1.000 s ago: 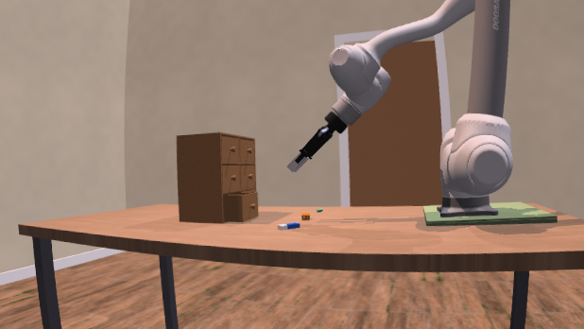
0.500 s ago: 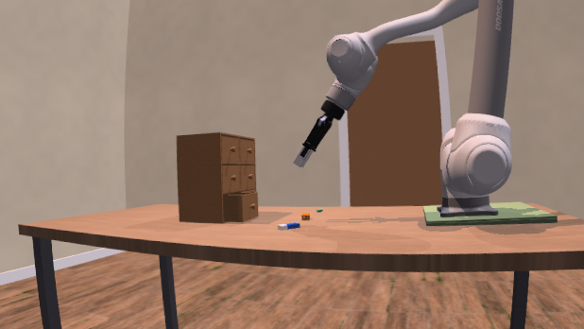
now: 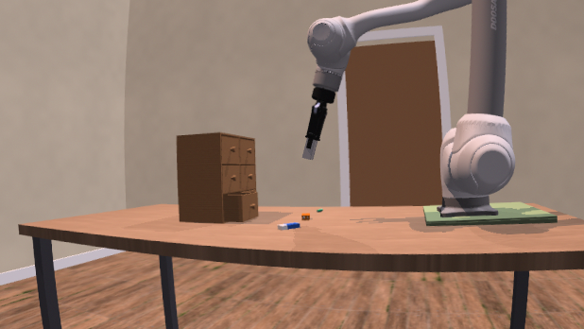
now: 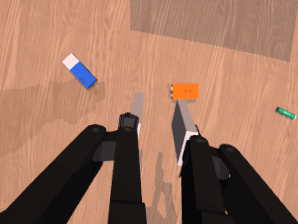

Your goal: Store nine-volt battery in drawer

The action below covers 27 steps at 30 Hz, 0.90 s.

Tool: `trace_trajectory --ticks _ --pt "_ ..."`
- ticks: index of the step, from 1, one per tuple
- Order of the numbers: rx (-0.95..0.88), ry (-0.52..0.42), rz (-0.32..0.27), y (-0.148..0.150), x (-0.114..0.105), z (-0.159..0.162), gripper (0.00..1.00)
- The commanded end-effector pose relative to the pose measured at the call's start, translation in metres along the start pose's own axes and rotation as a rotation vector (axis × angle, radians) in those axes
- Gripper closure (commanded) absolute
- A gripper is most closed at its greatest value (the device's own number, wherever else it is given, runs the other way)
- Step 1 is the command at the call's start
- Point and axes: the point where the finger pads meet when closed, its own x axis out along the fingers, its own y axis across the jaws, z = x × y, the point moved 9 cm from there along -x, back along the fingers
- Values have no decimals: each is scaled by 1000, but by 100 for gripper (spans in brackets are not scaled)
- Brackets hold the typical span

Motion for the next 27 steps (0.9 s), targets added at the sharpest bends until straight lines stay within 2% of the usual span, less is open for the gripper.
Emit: trace_trajectory --ticks 1,16,27 --pt "0 -69 0 0 -6 -3 80" --pt "0 -234 0 0 -20 -8 80" --pt "0 -280 0 0 -24 -9 80"
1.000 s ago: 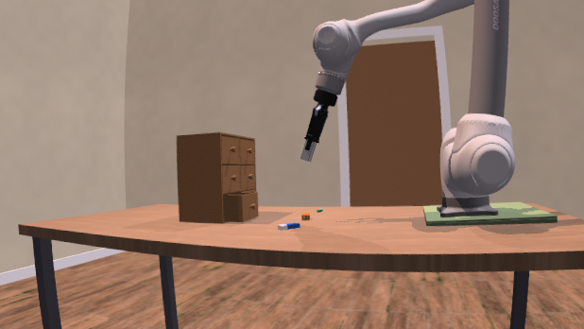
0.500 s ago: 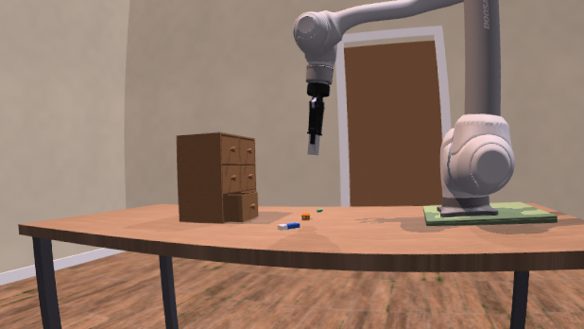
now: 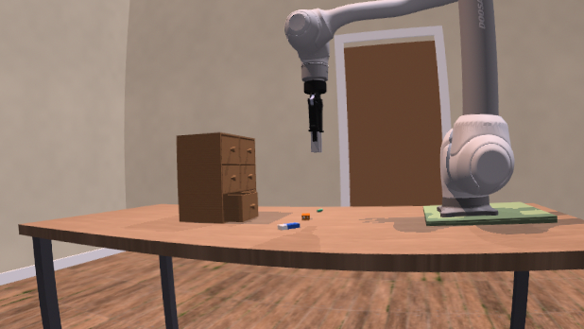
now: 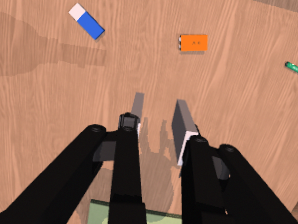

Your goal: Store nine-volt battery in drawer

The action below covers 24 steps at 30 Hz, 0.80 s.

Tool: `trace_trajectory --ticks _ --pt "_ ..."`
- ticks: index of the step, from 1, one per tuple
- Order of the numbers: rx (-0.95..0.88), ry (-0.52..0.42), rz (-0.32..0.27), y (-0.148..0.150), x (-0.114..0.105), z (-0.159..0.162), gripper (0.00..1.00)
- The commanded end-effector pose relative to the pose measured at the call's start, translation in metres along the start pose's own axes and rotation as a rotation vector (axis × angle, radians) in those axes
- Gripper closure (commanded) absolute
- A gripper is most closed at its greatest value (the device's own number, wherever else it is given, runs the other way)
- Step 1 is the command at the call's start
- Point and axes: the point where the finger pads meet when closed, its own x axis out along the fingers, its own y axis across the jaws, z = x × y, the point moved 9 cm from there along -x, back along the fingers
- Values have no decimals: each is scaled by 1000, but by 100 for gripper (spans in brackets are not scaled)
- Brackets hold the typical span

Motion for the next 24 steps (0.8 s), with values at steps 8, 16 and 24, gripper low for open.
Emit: trace_trajectory --ticks 8,16,24 --pt "0 -14 0 0 -1 0 80" --pt "0 -14 0 0 -1 0 80" --pt "-11 -14 0 0 0 -1 80"
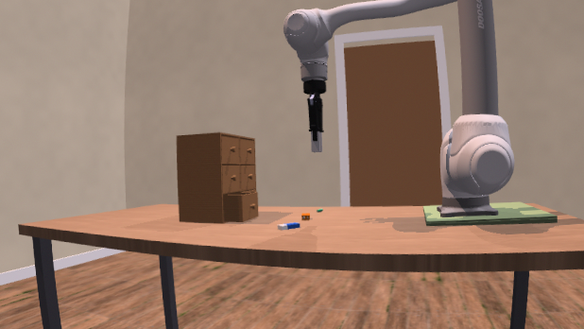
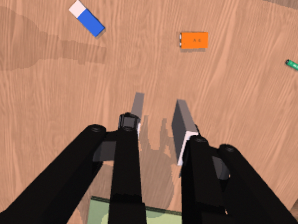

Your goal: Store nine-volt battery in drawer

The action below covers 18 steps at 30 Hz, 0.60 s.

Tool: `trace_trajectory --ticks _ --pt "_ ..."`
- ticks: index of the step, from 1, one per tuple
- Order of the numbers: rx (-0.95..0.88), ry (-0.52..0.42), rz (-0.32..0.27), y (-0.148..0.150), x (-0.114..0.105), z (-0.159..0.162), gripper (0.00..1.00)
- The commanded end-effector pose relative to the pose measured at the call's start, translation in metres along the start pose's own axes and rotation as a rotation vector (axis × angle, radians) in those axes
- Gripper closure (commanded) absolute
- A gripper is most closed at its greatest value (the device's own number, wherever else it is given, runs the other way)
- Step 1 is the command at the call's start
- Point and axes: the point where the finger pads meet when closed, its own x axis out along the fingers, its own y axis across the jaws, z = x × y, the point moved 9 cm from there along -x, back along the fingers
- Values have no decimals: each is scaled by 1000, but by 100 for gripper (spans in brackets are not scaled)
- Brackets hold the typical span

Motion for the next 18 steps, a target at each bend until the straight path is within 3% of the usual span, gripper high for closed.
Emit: trace_trajectory --ticks 1,5,8,18 --pt "-22 0 0 1 2 -1 80" --pt "-72 0 0 2 6 -3 80" --pt "-210 0 0 6 17 -9 80" --pt "-828 -5 14 32 91 -41 80"
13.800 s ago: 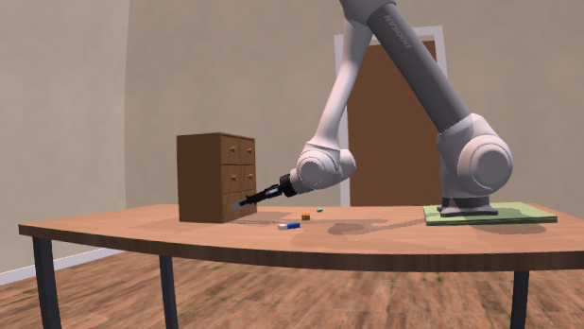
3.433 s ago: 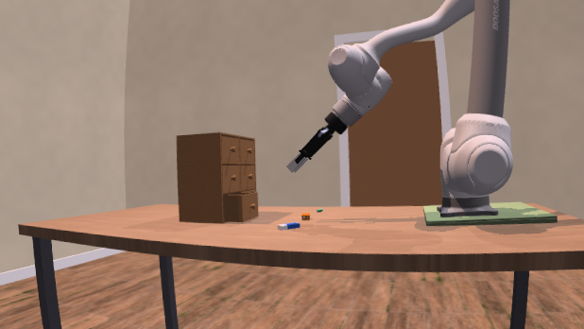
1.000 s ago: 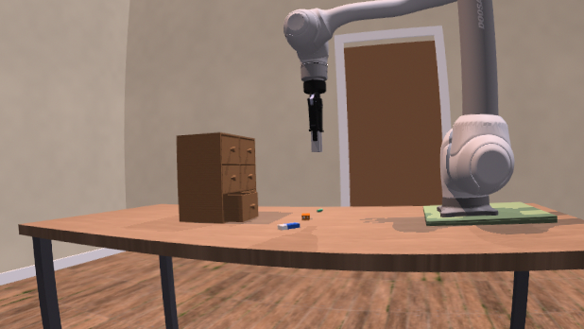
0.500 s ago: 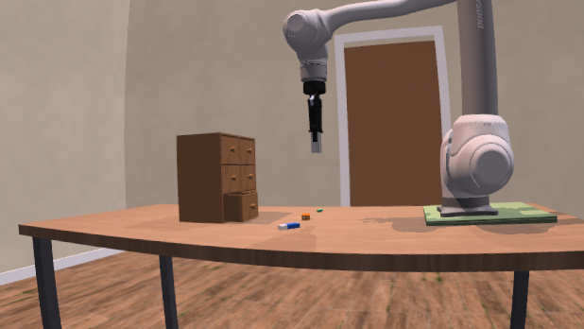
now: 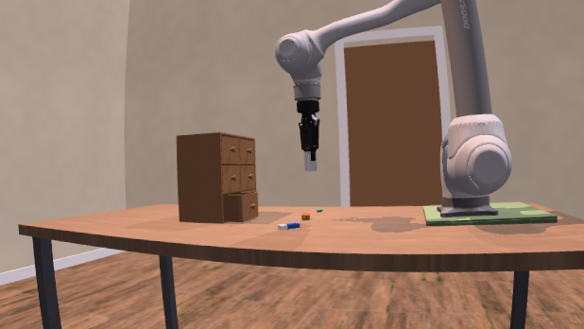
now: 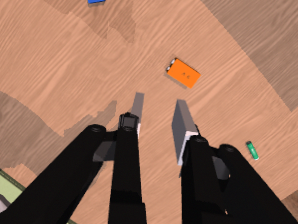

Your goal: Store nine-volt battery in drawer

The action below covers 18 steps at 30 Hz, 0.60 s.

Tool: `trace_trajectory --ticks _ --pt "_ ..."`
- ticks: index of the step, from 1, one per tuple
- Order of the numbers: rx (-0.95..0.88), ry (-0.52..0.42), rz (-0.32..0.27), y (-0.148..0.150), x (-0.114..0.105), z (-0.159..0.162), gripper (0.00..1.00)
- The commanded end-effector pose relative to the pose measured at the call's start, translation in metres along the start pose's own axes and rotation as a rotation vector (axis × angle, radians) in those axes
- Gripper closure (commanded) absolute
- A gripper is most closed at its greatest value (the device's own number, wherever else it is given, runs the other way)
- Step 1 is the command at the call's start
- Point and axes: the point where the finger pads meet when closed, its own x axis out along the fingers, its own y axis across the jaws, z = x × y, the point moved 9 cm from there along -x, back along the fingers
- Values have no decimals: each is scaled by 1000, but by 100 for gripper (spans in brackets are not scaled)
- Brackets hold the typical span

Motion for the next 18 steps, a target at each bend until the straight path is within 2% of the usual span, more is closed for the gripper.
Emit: trace_trajectory --ticks 1,2,4,5,11,17,18 --pt "-279 14 -9 21 38 -4 80" --pt "-335 13 -7 24 46 -5 80" --pt "-335 13 -7 24 46 -5 80" --pt "-498 12 -4 27 53 -5 80" --pt "-803 7 4 40 84 -6 80" --pt "-1135 28 -6 45 91 -5 80" --pt "-1169 34 -10 45 91 -4 74"
